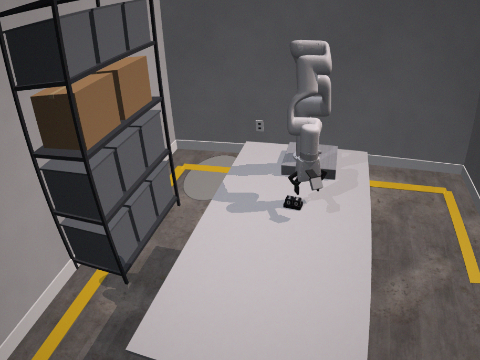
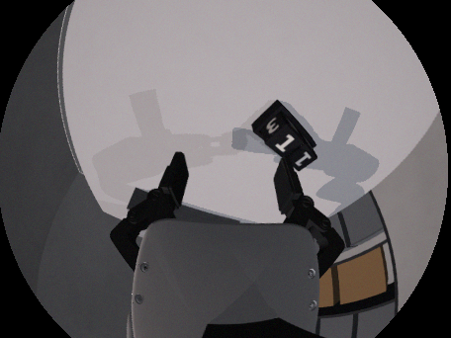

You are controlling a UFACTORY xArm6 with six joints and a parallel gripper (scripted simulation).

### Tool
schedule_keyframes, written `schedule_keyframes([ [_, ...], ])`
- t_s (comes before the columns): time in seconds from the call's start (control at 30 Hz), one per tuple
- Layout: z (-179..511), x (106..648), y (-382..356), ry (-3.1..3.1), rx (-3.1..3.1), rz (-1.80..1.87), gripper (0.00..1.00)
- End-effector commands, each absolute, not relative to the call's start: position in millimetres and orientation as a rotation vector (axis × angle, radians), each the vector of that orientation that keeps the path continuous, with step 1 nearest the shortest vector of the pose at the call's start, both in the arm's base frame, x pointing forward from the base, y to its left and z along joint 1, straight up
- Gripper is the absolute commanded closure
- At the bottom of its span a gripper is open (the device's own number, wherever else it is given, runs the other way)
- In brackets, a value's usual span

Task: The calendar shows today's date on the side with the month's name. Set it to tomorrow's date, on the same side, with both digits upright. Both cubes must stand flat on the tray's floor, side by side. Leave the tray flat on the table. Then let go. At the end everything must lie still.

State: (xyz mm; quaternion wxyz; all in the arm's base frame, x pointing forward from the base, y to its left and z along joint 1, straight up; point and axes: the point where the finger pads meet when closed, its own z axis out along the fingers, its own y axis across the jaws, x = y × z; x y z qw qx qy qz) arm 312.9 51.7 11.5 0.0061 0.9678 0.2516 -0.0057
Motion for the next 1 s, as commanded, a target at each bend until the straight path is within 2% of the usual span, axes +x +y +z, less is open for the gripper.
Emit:
schedule_keyframes([
  [0.0, 12.4, 329.2, 36.9, 0.849, 3.023, -0.012, 0.0],
  [0.97, 12.2, 368.6, -4.4, 1.404, 2.811, -0.012, 0.0],
])
